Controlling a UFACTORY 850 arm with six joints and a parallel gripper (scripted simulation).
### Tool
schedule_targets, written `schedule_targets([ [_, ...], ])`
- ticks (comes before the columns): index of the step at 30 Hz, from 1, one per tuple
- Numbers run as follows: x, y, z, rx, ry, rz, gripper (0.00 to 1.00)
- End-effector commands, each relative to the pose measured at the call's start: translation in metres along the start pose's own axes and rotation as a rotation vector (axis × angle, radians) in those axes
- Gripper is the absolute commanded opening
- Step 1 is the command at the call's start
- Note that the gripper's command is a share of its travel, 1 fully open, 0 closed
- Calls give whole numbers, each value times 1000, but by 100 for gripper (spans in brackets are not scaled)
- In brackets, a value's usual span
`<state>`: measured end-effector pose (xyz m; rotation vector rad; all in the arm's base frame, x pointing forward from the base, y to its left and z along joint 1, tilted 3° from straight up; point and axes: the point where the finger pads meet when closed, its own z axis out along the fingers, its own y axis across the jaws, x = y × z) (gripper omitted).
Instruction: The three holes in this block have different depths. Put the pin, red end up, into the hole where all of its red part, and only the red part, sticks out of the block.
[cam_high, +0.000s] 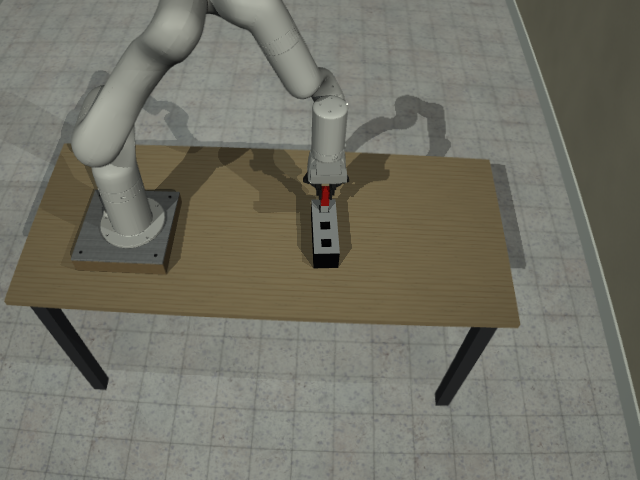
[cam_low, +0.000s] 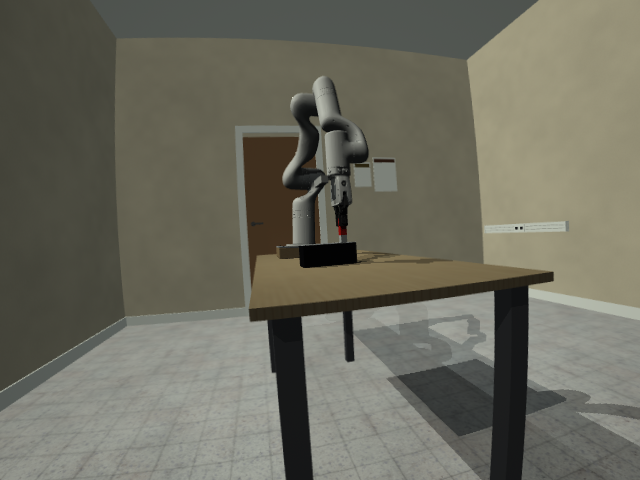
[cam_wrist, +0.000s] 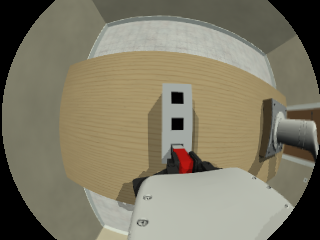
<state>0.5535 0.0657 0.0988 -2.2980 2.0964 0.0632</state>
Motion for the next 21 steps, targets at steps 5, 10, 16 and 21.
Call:
schedule_targets([
  [5, 0, 0, 3, 2, 0, 0, 0],
  [10, 0, 0, 3, 2, 0, 0, 0],
  [16, 0, 0, 3, 2, 0, 0, 0],
  [21, 0, -1, 3, 2, 0, 0, 0],
])
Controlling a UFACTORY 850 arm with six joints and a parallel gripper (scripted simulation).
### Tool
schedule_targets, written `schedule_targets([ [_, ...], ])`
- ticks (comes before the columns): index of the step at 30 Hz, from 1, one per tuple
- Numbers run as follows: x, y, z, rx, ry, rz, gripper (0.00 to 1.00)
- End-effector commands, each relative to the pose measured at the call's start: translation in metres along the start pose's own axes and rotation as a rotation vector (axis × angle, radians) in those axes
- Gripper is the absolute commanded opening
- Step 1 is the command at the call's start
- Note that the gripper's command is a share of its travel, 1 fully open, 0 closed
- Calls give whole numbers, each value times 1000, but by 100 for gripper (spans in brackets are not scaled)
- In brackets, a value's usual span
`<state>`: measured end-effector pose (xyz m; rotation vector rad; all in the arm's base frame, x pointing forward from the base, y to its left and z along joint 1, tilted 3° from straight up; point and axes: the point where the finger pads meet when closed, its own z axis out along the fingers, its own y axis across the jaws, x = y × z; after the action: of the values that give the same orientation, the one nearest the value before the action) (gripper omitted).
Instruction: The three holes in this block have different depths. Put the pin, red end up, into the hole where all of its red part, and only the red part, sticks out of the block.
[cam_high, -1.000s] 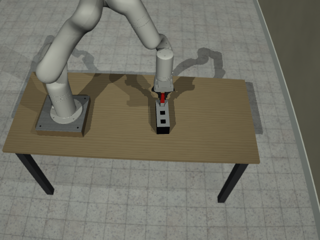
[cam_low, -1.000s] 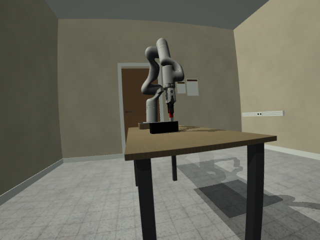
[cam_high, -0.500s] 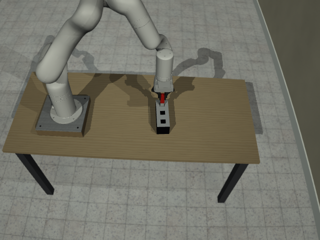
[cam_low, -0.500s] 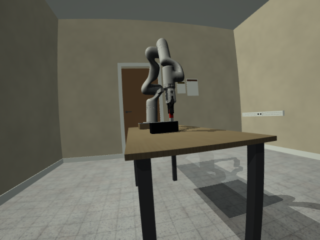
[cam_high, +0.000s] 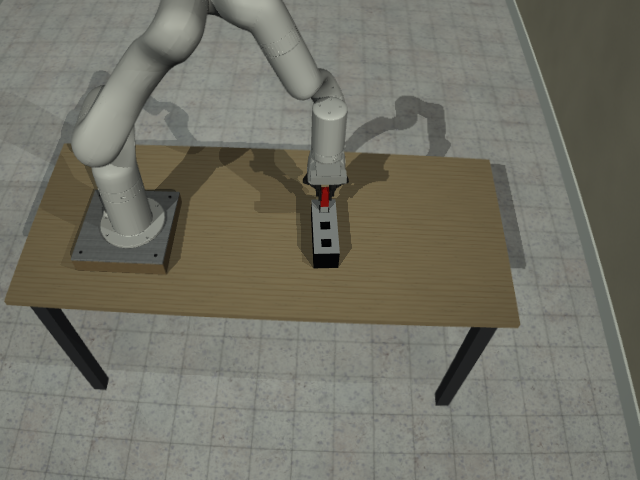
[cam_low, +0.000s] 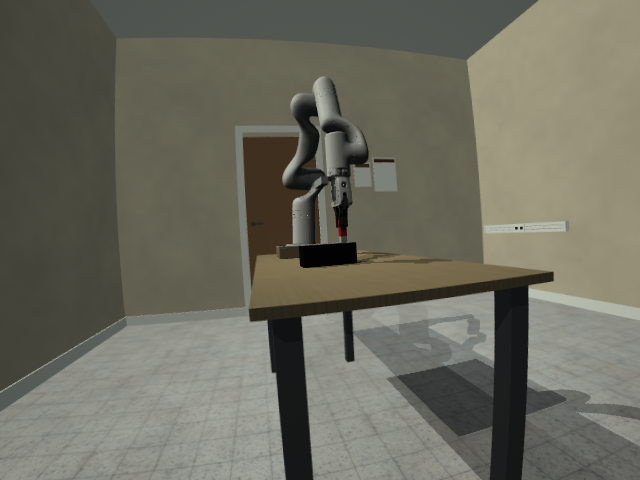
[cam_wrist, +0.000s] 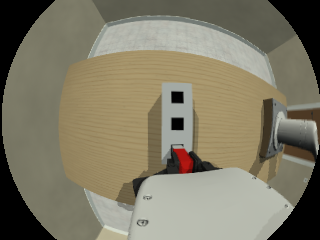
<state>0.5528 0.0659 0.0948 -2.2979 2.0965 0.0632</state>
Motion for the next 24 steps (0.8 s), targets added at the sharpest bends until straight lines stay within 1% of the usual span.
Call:
schedule_targets([
  [1, 0, -1, -1, 2, 0, 0, 0],
  [14, 0, -1, -1, 2, 0, 0, 0],
  [15, 0, 0, 3, 2, 0, 0, 0],
  [24, 0, 0, 3, 2, 0, 0, 0],
])
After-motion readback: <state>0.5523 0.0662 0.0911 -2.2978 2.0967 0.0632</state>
